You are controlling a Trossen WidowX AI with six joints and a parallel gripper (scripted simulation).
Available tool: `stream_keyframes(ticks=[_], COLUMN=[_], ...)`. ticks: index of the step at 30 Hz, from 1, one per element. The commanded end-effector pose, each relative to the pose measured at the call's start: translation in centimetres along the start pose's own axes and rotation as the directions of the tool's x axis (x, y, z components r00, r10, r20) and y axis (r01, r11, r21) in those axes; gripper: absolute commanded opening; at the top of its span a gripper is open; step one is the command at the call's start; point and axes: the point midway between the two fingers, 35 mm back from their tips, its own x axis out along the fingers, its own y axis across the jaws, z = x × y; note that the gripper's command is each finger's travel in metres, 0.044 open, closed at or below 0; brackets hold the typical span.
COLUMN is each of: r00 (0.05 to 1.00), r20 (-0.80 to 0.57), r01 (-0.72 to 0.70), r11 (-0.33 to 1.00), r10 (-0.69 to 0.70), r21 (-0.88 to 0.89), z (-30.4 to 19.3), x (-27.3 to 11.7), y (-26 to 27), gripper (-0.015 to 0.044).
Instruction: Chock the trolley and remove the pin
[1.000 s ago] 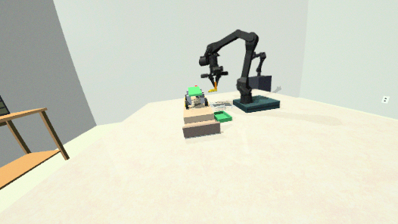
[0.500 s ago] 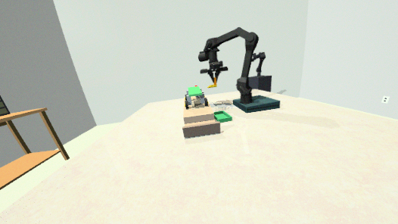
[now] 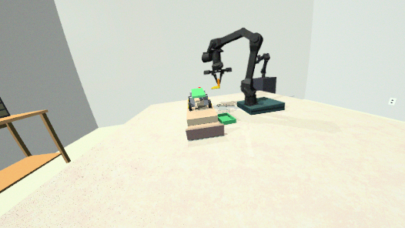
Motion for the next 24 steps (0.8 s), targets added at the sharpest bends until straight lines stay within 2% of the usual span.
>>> stream_keyframes(ticks=[1, 12, 24], r00=[1.000, 1.000, 1.000], r20=[0.003, 0.002, 0.004], r01=[-0.002, -0.004, -0.005], r11=[0.988, 0.866, 0.594], r10=[0.002, 0.003, 0.004], r21=[0.157, 0.499, 0.804], z=[0.06, 0.06, 0.05], x=[0.00, 0.00, 0.00], y=[0.01, 0.01, 0.00], gripper=[0.0000, 0.0000, 0.0000])
